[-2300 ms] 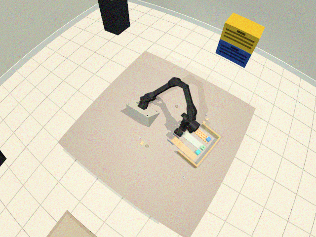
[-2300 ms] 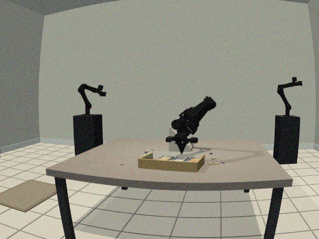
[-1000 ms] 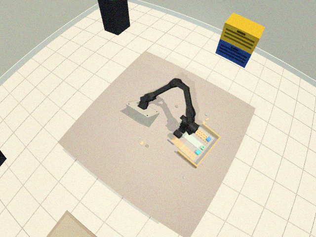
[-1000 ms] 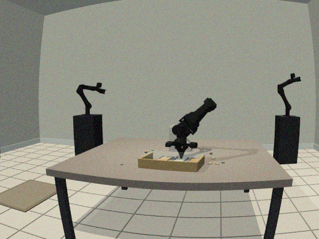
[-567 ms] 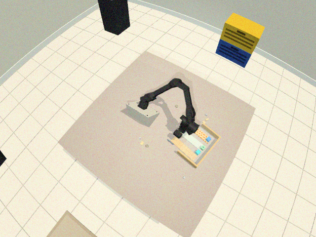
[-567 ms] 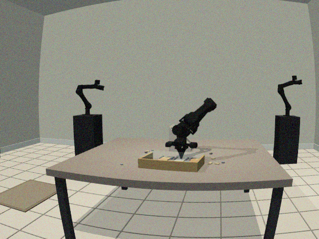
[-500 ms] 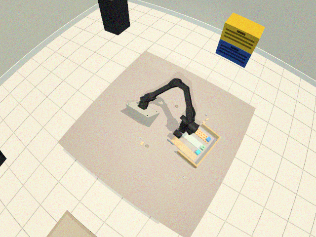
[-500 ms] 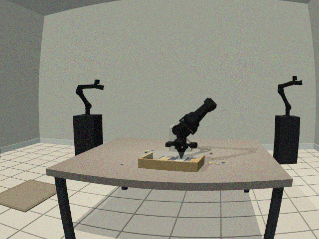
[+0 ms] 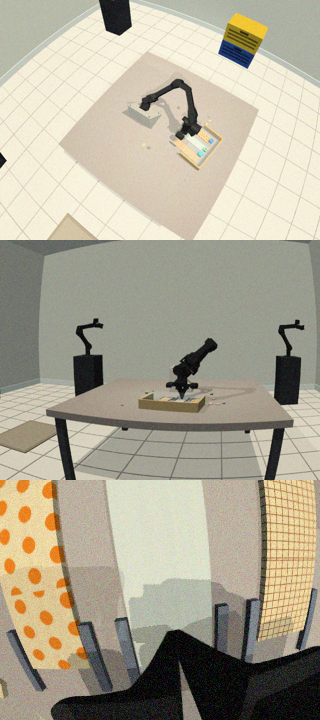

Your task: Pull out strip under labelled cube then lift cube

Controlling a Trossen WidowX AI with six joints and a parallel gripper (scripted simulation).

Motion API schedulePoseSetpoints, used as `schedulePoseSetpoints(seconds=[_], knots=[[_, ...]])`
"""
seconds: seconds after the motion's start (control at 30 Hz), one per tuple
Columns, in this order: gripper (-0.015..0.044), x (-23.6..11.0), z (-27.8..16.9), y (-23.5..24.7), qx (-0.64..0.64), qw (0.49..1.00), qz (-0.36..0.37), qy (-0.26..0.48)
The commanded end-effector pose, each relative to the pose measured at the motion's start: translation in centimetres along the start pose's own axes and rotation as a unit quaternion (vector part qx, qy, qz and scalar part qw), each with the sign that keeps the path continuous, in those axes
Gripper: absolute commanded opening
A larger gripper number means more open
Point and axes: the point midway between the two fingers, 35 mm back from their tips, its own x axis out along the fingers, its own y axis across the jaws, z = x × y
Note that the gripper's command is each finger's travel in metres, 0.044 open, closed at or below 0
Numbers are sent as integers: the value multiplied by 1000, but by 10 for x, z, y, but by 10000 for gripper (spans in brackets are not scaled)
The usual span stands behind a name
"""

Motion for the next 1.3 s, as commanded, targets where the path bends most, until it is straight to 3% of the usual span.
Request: schedulePoseSetpoints(seconds=[0.0,1.27], knots=[[0,3,-9,0,5,1000,1,6],[0,5,-67,0,6,1000,1,7]])
